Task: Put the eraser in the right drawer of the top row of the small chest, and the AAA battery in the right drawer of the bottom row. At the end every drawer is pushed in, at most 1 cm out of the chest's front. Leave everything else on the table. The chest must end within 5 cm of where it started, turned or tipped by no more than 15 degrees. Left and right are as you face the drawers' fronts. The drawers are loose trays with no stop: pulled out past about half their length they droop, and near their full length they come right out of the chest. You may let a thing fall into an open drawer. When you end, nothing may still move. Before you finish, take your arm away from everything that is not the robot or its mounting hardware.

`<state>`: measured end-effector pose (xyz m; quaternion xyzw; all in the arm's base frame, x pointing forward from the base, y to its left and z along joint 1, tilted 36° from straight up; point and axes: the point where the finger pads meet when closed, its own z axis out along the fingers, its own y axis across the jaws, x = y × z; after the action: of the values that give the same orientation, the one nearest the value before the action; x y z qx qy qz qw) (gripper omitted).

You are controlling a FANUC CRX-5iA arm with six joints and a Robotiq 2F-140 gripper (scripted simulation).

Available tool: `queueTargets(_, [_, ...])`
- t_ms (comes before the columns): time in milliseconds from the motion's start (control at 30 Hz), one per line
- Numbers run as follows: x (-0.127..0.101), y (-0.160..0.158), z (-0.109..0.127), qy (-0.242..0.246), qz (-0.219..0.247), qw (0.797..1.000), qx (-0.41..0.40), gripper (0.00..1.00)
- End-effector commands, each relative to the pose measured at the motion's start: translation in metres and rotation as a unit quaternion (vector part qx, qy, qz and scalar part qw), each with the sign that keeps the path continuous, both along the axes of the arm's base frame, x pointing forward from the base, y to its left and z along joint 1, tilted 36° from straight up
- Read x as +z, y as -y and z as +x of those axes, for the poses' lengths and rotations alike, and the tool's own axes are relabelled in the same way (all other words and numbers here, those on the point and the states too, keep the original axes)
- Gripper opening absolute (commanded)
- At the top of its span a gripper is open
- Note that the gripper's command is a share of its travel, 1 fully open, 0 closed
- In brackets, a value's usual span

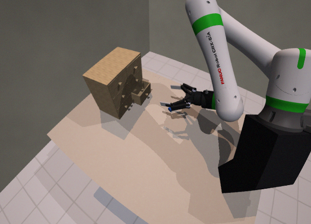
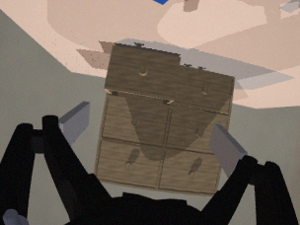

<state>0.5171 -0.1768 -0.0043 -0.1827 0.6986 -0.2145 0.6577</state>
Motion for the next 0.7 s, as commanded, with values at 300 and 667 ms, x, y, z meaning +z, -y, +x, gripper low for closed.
queueTargets(300, [-0.0004,0.0001,-0.0018,-0.001,0.000,1.000,0.000,1.00])
queueTargets(667, [0.0003,-0.0004,-0.0018,-0.011,0.000,1.000,-0.007,1.00])
